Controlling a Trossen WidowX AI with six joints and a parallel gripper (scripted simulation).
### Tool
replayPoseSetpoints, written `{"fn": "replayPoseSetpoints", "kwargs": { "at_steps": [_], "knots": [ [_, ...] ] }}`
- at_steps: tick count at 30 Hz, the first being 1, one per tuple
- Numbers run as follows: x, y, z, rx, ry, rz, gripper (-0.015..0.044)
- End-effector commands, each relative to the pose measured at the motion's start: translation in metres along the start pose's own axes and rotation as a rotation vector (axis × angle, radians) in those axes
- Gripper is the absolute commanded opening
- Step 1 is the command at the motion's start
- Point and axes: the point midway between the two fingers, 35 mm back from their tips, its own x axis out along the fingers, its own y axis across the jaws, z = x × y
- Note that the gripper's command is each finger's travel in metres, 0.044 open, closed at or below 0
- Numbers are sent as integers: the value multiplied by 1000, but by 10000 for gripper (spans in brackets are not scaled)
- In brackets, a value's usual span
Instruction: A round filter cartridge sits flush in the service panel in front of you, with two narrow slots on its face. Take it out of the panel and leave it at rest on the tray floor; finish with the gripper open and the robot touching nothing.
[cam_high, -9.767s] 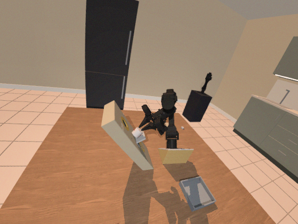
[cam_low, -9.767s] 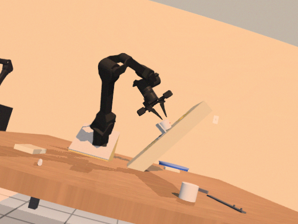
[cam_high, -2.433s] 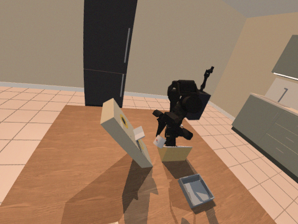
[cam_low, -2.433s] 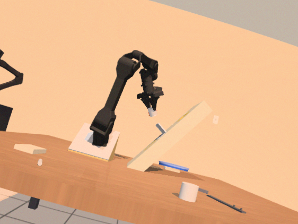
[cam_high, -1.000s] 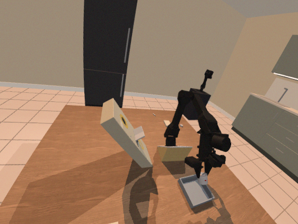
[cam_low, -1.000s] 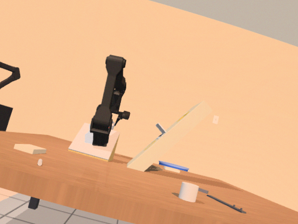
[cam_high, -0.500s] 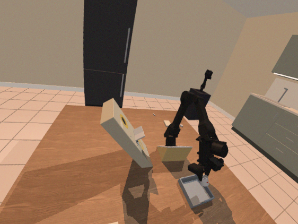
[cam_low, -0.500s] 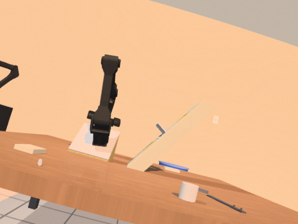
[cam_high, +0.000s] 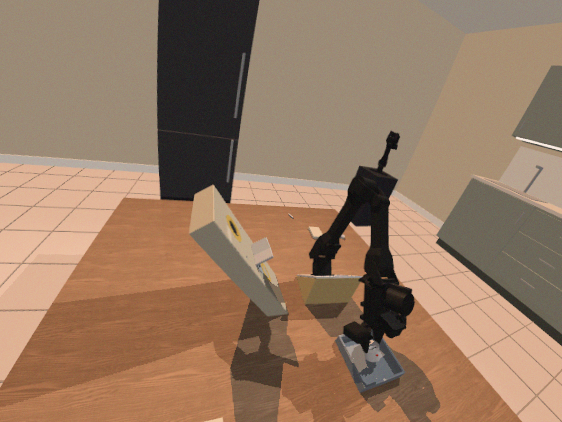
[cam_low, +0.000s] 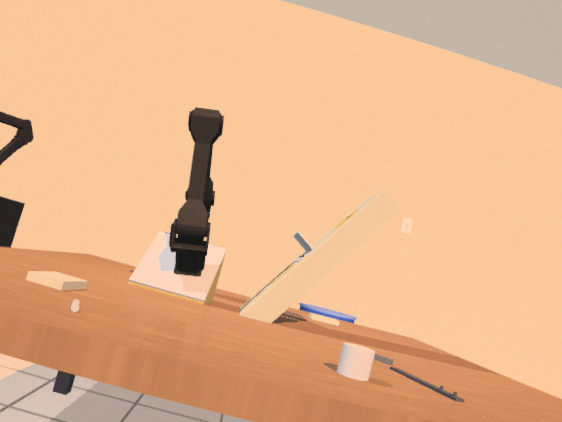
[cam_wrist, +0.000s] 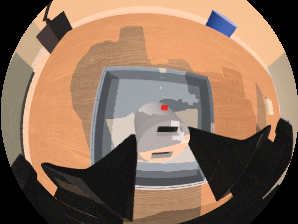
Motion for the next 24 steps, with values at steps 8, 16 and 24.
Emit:
{"fn": "replayPoseSetpoints", "kwargs": {
  "at_steps": [8,16,24],
  "knots": [
    [-1,0,1,0,-1,0,236],
    [-1,0,1,0,-1,0,440],
    [-59,-1,34,0,-1,-1,440]
  ]
}}
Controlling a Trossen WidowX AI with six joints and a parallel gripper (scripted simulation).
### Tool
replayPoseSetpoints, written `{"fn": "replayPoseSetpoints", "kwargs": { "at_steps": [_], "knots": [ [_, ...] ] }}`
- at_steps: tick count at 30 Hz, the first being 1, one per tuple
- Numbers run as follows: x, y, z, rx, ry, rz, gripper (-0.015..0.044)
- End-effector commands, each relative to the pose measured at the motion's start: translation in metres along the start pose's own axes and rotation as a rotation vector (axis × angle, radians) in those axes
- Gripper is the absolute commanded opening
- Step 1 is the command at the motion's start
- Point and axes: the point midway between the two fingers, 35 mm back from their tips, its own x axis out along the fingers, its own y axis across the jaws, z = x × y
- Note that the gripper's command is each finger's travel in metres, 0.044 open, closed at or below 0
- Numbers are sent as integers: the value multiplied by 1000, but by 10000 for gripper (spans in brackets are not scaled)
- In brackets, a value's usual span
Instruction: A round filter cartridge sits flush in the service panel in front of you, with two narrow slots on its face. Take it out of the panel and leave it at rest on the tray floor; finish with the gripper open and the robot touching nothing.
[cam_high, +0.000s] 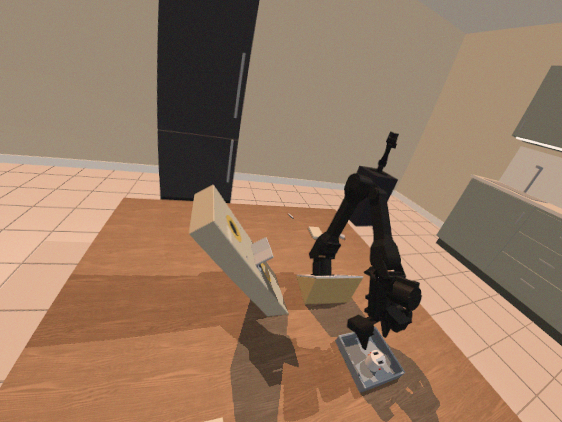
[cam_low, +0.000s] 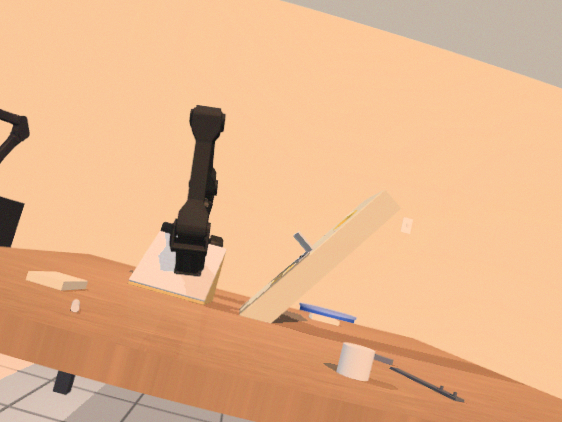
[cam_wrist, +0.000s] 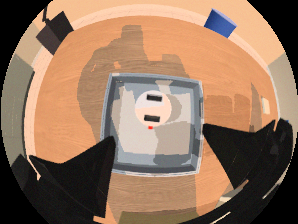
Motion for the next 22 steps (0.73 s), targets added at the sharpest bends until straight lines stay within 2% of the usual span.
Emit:
{"fn": "replayPoseSetpoints", "kwargs": {
  "at_steps": [1,4,22],
  "knots": [
    [-36,-1,22,-7,-36,-5,440],
    [-25,0,22,-5,-49,-2,440],
    [-25,0,22,-5,-49,-2,440]
  ]
}}
